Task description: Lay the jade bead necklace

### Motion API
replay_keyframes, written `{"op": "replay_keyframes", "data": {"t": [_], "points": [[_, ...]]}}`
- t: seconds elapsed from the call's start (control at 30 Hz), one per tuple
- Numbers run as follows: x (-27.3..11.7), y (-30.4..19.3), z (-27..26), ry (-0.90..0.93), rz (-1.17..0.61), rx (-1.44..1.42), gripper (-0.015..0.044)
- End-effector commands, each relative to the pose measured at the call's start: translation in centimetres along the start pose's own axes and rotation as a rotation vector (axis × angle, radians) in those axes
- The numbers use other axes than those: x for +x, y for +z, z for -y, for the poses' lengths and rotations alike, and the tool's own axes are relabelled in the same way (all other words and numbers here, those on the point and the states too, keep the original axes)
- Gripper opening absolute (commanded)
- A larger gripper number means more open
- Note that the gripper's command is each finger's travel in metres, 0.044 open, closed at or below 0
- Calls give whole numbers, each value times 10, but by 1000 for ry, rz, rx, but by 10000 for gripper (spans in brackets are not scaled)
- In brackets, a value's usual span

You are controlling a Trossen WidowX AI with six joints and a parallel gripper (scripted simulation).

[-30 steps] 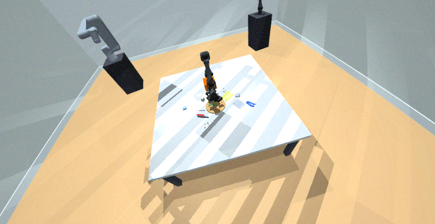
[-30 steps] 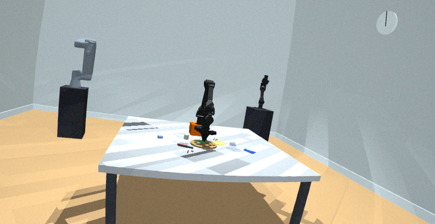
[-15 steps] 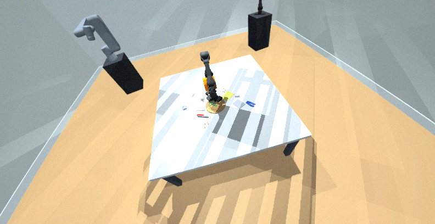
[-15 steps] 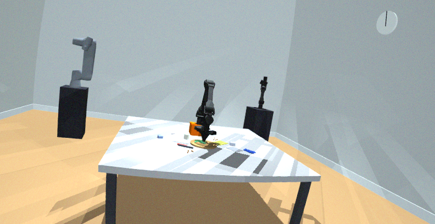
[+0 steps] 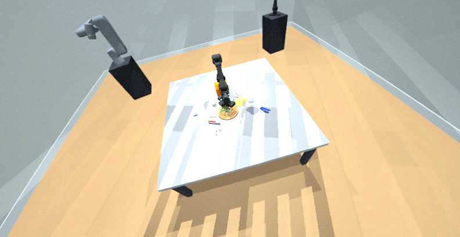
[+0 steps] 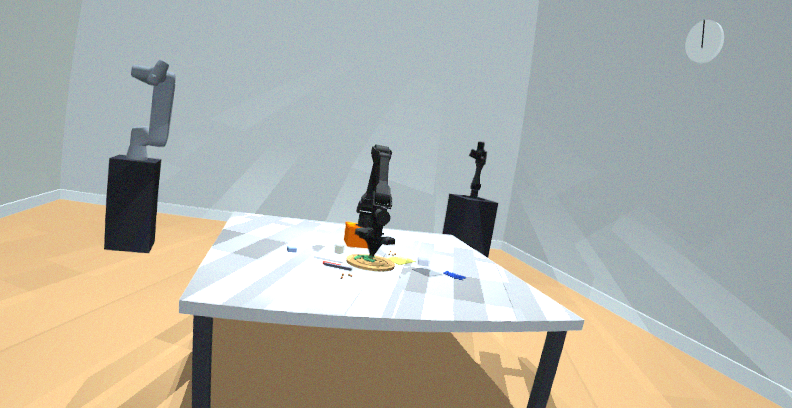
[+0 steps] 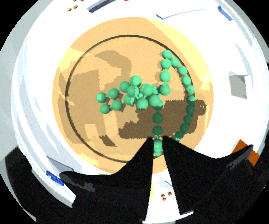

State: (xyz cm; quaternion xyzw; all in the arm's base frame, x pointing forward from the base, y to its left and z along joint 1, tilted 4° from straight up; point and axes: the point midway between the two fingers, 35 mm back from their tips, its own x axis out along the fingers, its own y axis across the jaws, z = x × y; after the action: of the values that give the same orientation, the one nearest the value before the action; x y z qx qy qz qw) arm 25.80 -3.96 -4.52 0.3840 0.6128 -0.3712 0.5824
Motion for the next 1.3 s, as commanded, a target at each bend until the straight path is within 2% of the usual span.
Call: {"op": "replay_keyframes", "data": {"t": [0.0, 0.27, 1.27], "points": [[-1, -9, -7, 4, -5, 0, 0], [-1, -30, -19, 5, -7, 0, 0], [7, -31, -19, 5, -7, 0, 0]]}}
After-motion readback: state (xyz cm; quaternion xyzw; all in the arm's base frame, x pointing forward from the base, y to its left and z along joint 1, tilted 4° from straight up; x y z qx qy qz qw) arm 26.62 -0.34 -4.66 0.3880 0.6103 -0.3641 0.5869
